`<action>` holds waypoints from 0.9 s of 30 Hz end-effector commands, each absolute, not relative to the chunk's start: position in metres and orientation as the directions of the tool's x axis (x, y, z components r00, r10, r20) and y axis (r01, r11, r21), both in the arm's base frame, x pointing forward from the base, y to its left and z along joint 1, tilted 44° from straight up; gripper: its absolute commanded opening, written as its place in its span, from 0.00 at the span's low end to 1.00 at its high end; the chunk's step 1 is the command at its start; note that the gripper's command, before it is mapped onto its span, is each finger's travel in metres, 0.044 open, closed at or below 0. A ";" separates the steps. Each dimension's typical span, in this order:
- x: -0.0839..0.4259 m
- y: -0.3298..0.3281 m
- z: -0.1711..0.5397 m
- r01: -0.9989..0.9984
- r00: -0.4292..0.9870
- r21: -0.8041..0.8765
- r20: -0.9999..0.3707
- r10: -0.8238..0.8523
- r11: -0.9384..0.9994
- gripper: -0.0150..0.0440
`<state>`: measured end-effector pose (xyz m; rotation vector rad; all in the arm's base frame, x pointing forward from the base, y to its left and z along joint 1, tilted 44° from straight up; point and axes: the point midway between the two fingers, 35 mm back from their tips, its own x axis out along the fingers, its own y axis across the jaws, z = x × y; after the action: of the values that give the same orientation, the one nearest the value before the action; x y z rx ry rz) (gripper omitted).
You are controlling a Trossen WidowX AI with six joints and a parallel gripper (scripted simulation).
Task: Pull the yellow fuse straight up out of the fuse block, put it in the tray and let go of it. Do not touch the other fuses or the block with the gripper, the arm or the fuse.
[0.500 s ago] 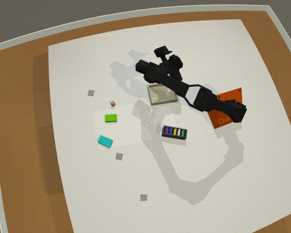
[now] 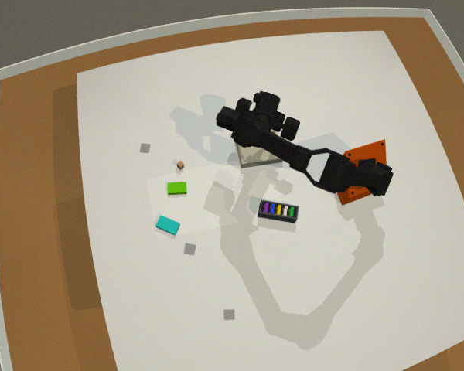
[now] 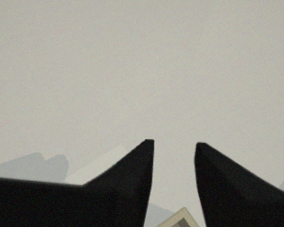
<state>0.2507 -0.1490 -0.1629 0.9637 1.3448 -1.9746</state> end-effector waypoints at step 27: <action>0.283 0.021 -0.036 -0.537 -0.165 0.556 -0.806 0.568 0.634 0.37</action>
<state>0.2840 -0.0326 -0.0831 0.4372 1.8891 0.1553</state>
